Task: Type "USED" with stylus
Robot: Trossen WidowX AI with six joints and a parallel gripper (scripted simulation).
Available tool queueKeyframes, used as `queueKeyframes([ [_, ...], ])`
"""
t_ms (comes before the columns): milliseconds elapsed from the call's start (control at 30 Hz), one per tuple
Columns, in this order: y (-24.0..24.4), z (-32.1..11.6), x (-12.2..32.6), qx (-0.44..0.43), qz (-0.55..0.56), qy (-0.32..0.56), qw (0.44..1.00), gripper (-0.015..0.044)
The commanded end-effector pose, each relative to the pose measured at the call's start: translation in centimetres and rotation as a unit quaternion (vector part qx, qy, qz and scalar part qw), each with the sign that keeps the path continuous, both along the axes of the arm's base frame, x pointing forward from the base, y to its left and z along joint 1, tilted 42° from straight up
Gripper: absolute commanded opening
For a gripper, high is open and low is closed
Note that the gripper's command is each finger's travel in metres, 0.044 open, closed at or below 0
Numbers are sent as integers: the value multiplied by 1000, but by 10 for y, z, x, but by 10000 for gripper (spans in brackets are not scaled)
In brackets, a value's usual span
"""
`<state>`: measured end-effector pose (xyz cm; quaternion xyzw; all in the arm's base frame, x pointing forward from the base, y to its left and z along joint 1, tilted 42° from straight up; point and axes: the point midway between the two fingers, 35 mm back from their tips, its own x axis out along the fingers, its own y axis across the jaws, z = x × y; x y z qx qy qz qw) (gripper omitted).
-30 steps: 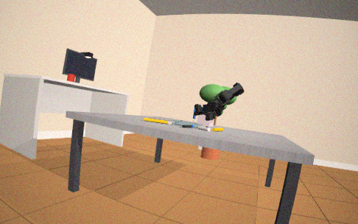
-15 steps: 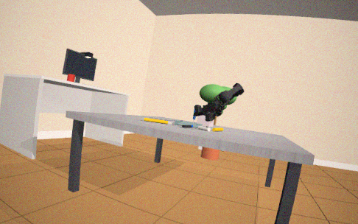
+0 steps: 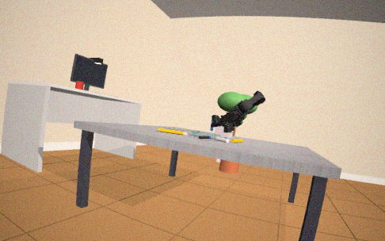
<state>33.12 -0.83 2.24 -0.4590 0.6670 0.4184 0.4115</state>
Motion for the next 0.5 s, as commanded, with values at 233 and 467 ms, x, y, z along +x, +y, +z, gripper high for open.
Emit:
queueKeyframes([
  [233, 4, -4, -1, 1, -3, 1, 1000, 81],
  [467, 4, -5, -1, 1, -3, 1, 1000, 81],
])
